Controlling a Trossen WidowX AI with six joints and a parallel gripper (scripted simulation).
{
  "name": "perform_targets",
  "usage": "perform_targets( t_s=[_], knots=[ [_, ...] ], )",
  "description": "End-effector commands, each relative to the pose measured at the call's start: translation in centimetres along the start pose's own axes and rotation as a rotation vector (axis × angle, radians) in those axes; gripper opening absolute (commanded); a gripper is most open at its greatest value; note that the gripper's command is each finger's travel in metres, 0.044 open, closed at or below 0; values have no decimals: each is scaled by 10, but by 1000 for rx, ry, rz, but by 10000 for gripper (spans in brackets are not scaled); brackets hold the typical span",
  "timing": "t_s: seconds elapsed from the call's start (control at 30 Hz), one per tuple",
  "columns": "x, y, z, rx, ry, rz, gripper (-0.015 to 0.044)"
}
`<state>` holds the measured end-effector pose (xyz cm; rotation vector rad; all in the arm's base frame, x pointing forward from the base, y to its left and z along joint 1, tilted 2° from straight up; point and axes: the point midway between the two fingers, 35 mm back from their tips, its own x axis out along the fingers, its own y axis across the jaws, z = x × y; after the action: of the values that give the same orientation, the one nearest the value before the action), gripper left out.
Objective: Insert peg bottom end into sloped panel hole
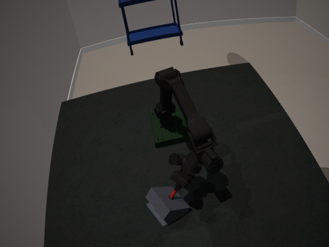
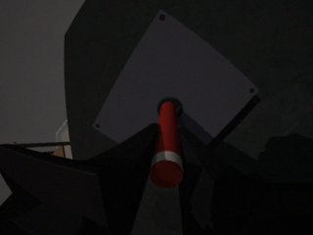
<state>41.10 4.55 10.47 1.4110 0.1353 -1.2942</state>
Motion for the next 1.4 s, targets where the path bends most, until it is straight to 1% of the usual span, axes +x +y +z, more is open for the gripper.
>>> perform_targets(
  t_s=[0.0, 1.37],
  knots=[
    [2, -2, 0, -8, -2, -4, 0],
    [15, 0, 1, -8, -2, -3, 0]
  ],
)
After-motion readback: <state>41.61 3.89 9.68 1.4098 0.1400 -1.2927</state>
